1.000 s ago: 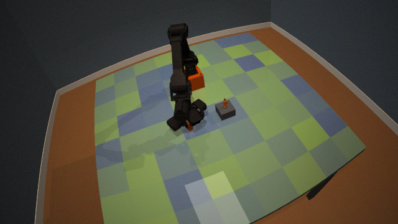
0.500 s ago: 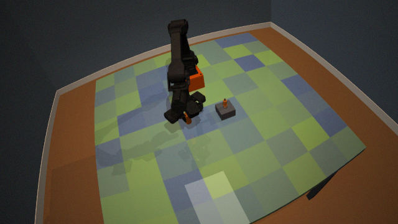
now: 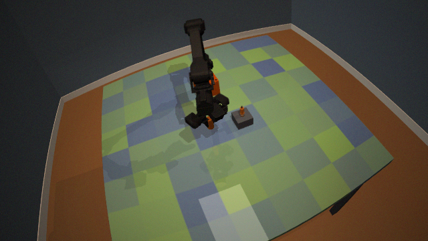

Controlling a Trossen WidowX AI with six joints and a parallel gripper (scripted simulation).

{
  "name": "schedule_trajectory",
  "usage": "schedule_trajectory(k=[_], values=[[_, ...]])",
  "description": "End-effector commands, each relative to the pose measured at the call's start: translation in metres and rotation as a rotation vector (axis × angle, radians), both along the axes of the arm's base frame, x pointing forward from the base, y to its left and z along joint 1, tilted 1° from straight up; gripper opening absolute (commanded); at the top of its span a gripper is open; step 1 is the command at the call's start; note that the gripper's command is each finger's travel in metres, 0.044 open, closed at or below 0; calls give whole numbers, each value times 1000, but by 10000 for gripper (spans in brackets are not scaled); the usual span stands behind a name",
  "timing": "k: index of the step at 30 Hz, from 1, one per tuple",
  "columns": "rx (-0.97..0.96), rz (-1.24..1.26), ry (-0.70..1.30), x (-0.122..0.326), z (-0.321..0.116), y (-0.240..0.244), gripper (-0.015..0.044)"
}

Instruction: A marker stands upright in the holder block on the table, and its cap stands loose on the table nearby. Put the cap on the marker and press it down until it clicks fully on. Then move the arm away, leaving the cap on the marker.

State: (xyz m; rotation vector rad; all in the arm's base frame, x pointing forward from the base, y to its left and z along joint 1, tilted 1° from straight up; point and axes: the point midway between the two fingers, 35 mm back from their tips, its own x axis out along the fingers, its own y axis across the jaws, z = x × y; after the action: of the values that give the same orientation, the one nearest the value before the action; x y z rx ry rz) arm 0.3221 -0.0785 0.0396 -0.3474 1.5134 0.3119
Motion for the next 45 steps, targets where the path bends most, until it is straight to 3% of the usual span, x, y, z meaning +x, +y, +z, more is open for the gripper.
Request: schedule_trajectory(k=[1,45], values=[[1,-4,3,0,4,15,0],[16,-35,11,-34,43,158,0]])
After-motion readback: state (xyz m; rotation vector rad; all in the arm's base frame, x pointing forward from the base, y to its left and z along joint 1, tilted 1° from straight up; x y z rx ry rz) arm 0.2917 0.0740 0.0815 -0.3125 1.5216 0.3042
